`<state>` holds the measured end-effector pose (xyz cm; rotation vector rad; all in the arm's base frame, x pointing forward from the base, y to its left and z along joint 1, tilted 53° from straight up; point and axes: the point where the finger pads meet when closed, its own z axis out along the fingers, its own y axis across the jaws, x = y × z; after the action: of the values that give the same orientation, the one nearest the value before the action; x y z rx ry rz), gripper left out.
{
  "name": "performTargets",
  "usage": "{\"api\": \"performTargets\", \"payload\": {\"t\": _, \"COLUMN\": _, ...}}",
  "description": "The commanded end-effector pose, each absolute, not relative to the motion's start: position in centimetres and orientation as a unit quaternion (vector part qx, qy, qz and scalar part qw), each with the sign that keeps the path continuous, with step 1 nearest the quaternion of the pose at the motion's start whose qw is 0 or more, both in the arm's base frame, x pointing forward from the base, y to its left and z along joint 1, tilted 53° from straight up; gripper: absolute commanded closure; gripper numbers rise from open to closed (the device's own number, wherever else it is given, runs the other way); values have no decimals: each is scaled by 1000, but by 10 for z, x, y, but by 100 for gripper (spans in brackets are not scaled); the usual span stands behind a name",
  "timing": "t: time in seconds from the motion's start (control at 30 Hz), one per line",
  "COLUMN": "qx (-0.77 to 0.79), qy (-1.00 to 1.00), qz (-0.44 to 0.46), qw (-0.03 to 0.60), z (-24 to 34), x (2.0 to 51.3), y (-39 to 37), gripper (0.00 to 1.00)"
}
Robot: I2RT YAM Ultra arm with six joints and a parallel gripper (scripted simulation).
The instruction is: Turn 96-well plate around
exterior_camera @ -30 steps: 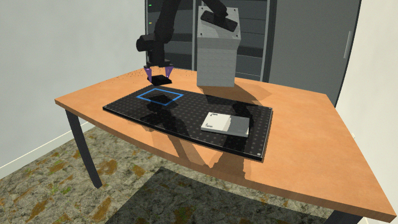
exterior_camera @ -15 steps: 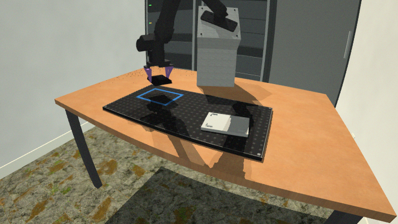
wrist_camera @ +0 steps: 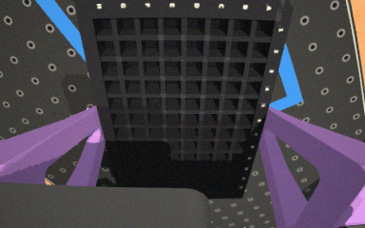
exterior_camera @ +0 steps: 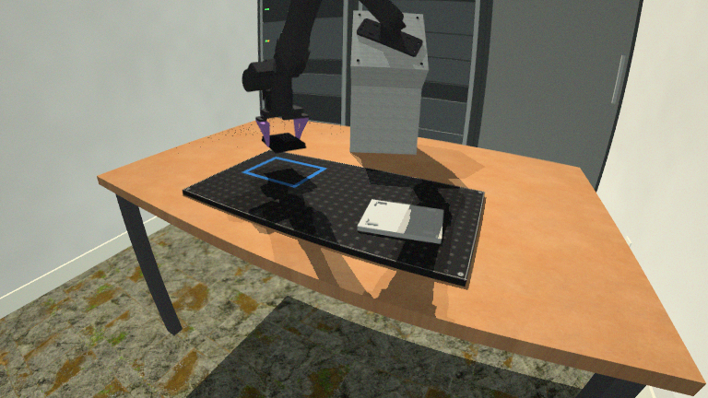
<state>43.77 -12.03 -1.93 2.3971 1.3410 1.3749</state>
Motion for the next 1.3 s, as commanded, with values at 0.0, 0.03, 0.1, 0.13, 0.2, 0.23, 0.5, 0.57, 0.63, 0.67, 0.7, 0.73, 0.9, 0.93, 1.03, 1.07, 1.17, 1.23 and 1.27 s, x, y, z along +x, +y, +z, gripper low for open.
{"api": "performTargets", "payload": {"t": 0.0, "qx": 791, "qy": 425, "qz": 439, "qw": 32, "z": -24, "x": 430, "y": -130, "gripper": 100}}
{"api": "performTargets", "payload": {"t": 0.03, "qx": 791, "qy": 425, "qz": 439, "qw": 32, "z": -24, "x": 430, "y": -130, "gripper": 100}}
{"api": "performTargets", "payload": {"t": 0.1, "qx": 791, "qy": 425, "qz": 439, "qw": 32, "z": -24, "x": 430, "y": -130, "gripper": 100}}
{"api": "performTargets", "payload": {"t": 0.13, "qx": 791, "qy": 425, "qz": 439, "qw": 32, "z": -24, "x": 430, "y": -130, "gripper": 100}}
{"api": "performTargets", "payload": {"t": 0.2, "qx": 791, "qy": 425, "qz": 439, "qw": 32, "z": -24, "x": 430, "y": -130, "gripper": 100}}
{"api": "performTargets", "payload": {"t": 0.23, "qx": 791, "qy": 425, "qz": 439, "qw": 32, "z": -24, "x": 430, "y": -130, "gripper": 100}}
{"api": "performTargets", "payload": {"t": 0.5, "qx": 791, "qy": 425, "qz": 439, "qw": 32, "z": -24, "x": 430, "y": -130, "gripper": 100}}
{"api": "performTargets", "payload": {"t": 0.57, "qx": 791, "qy": 425, "qz": 439, "qw": 32, "z": -24, "x": 430, "y": -130, "gripper": 100}}
{"api": "performTargets", "payload": {"t": 0.63, "qx": 783, "qy": 439, "qz": 438, "qw": 43, "z": -18, "x": 427, "y": -126, "gripper": 100}}
{"api": "performTargets", "payload": {"t": 0.67, "qx": 773, "qy": 458, "qz": 437, "qw": 46, "z": -16, "x": 428, "y": -116, "gripper": 100}}
{"api": "performTargets", "payload": {"t": 0.7, "qx": 764, "qy": 473, "qz": 437, "qw": 53, "z": -15, "x": 429, "y": -112, "gripper": 100}}
{"api": "performTargets", "payload": {"t": 0.73, "qx": 756, "qy": 485, "qz": 436, "qw": 60, "z": -13, "x": 429, "y": -109, "gripper": 100}}
{"api": "performTargets", "payload": {"t": 0.9, "qx": 727, "qy": 522, "qz": 436, "qw": 91, "z": -5, "x": 432, "y": -104, "gripper": 100}}
{"api": "performTargets", "payload": {"t": 0.93, "qx": 716, "qy": 536, "qz": 436, "qw": 100, "z": -3, "x": 433, "y": -100, "gripper": 100}}
{"api": "performTargets", "payload": {"t": 1.03, "qx": 688, "qy": 571, "qz": 430, "qw": 121, "z": 3, "x": 433, "y": -91, "gripper": 100}}
{"api": "performTargets", "payload": {"t": 1.07, "qx": 679, "qy": 583, "qz": 428, "qw": 128, "z": 4, "x": 433, "y": -88, "gripper": 100}}
{"api": "performTargets", "payload": {"t": 1.17, "qx": 649, "qy": 616, "qz": 422, "qw": 150, "z": 10, "x": 433, "y": -80, "gripper": 100}}
{"api": "performTargets", "payload": {"t": 1.23, "qx": 628, "qy": 637, "qz": 417, "qw": 164, "z": 13, "x": 433, "y": -74, "gripper": 100}}
{"api": "performTargets", "payload": {"t": 1.27, "qx": 617, "qy": 647, "qz": 414, "qw": 170, "z": 15, "x": 433, "y": -71, "gripper": 100}}
